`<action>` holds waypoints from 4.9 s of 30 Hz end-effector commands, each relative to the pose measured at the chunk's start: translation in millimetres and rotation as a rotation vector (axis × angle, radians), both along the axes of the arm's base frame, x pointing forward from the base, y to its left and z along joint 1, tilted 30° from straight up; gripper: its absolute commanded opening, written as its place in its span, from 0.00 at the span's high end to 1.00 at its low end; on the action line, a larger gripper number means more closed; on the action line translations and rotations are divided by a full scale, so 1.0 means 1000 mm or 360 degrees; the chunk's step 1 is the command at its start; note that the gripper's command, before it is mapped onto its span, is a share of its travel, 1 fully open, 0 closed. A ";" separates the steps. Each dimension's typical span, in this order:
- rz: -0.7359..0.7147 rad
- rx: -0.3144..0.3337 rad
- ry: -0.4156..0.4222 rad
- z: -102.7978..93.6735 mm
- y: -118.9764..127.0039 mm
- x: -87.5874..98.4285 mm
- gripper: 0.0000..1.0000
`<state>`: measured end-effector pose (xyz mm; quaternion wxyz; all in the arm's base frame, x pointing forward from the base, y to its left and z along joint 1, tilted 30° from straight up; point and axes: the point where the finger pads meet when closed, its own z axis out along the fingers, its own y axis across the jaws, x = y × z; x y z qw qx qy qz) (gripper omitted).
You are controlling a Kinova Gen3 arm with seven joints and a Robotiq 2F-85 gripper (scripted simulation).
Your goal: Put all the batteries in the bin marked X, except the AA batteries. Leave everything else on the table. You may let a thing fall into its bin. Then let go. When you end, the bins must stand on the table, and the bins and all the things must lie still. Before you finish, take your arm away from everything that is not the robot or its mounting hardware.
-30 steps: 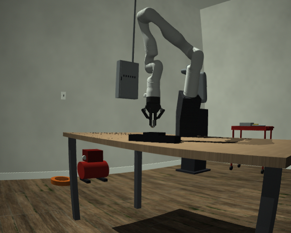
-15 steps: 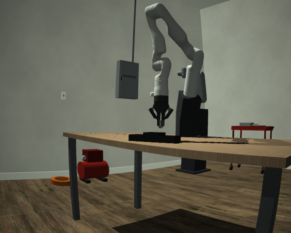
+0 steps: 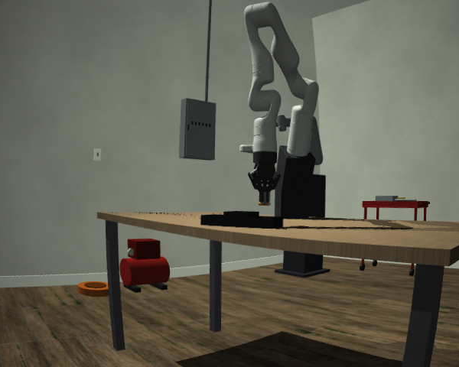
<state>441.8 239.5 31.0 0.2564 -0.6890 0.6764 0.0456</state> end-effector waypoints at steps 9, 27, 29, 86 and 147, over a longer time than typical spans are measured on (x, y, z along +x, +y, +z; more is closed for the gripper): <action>0.0482 -0.0166 -0.0224 0.005 0.012 -0.003 0.95; 0.0464 -0.0153 -0.0227 -0.003 0.015 0.003 0.95; 0.0461 -0.0153 -0.0226 -0.007 0.016 0.004 0.95; 0.0460 -0.0153 -0.0215 -0.041 0.031 0.012 0.76; 0.0460 -0.0154 -0.0215 0.004 0.010 -0.002 0.76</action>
